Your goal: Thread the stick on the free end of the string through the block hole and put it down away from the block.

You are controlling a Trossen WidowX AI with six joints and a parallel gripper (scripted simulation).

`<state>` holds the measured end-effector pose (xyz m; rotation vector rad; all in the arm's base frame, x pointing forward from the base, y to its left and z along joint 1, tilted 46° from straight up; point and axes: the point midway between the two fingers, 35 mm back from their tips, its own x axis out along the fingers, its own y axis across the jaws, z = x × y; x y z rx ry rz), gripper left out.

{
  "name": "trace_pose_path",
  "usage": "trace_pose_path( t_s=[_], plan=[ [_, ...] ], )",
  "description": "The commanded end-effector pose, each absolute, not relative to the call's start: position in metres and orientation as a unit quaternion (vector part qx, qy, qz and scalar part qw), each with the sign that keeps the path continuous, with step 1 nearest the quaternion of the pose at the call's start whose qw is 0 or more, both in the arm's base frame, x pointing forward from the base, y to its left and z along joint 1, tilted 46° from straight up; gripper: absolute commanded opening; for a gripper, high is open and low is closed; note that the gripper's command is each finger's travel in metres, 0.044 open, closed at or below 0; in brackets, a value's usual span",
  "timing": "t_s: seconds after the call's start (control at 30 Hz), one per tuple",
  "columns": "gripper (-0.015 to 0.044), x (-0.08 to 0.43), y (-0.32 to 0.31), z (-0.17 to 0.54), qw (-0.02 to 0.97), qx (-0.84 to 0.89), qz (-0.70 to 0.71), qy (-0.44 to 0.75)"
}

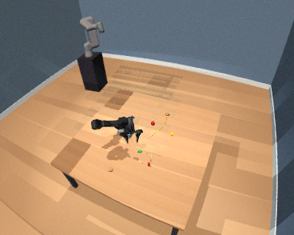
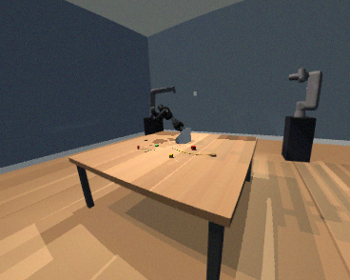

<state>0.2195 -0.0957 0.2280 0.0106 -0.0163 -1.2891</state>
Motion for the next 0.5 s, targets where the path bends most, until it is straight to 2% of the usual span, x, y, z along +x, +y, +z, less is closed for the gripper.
trace_pose_path(
  t_s=[0.0,0.13,0.47],
  plan=[
    [0.0426,0.219,-0.096,0.228,0.799,0.005,-0.601,-0.008],
    [0.0440,0.233,-0.086,0.225,0.819,-0.047,-0.571,0.018],
    [0.0440,0.333,-0.021,0.175,0.826,-0.360,-0.384,0.202]
  ],
)
